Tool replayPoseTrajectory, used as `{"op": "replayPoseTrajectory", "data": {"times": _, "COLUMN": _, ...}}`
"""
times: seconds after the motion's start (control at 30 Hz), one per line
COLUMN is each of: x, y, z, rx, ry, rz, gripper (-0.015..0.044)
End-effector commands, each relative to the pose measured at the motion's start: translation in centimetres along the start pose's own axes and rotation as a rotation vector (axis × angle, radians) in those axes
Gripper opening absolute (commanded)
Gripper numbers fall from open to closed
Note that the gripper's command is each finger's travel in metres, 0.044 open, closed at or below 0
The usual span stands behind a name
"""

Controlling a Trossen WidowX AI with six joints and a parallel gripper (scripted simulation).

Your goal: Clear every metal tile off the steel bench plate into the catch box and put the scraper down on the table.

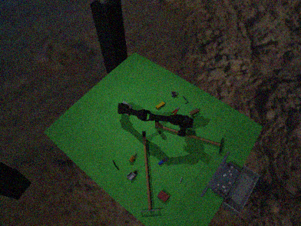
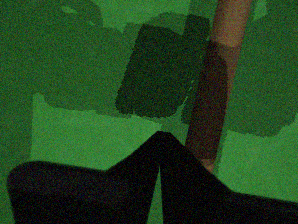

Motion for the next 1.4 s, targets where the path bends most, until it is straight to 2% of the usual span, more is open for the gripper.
{"op": "replayPoseTrajectory", "data": {"times": 0.0, "x": -0.2, "y": 1.3, "z": 1.6, "rx": -0.002, "ry": 0.001, "rz": 0.061, "gripper": 0.0000}}
{"op": "replayPoseTrajectory", "data": {"times": 0.2, "x": -0.4, "y": 3.3, "z": 3.3, "rx": -0.003, "ry": 0.013, "rz": 0.152, "gripper": 0.0000}}
{"op": "replayPoseTrajectory", "data": {"times": 1.37, "x": 0.5, "y": 3.7, "z": 1.3, "rx": 0.012, "ry": 0.021, "rz": 0.176, "gripper": 0.0000}}
Point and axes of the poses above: the point midway between the two fingers, 35 mm back from their tips, its own x axis out along the fingers, its own z axis across the jaws, y = z × x, the point moved 3 cm from there along -x, back along the fingers, and after that the axes turned 4 degrees about x, right-handed, at the moved point
